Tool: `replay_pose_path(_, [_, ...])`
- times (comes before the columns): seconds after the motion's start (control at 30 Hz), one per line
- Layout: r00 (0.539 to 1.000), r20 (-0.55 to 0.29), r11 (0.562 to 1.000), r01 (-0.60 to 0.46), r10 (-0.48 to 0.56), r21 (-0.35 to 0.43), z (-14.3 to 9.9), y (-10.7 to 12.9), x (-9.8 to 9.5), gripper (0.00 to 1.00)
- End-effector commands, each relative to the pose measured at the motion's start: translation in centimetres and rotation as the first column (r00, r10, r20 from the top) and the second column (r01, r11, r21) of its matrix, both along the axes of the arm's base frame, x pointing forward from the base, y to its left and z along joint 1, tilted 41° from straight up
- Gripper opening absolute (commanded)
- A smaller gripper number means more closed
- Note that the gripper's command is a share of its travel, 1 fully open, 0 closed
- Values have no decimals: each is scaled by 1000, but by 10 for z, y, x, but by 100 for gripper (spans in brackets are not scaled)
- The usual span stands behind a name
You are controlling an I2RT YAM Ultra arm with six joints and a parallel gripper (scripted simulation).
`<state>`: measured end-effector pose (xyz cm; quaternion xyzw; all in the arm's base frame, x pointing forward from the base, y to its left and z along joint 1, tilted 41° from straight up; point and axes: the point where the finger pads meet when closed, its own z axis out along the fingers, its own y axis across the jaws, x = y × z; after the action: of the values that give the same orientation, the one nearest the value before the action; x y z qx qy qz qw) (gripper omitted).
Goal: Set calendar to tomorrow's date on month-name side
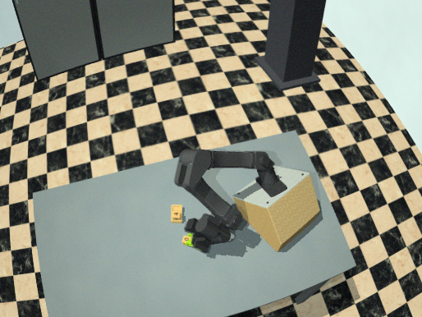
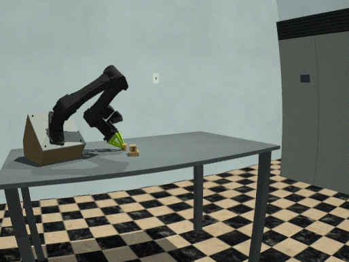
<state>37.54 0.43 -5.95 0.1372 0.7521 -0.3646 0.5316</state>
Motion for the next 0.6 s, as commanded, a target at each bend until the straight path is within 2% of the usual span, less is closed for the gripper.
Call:
replay_pose_path(0.0, [1000, 2, 1000, -11, 11, 0, 8, 6, -4, 26])
replay_pose_path(0.27, [1000, 3, 1000, -11, 11, -1, 29, 23, -11, 26])
replay_pose_path(0.57, [999, 39, 1000, -12, 11, 23, 55, 47, -5, 26])
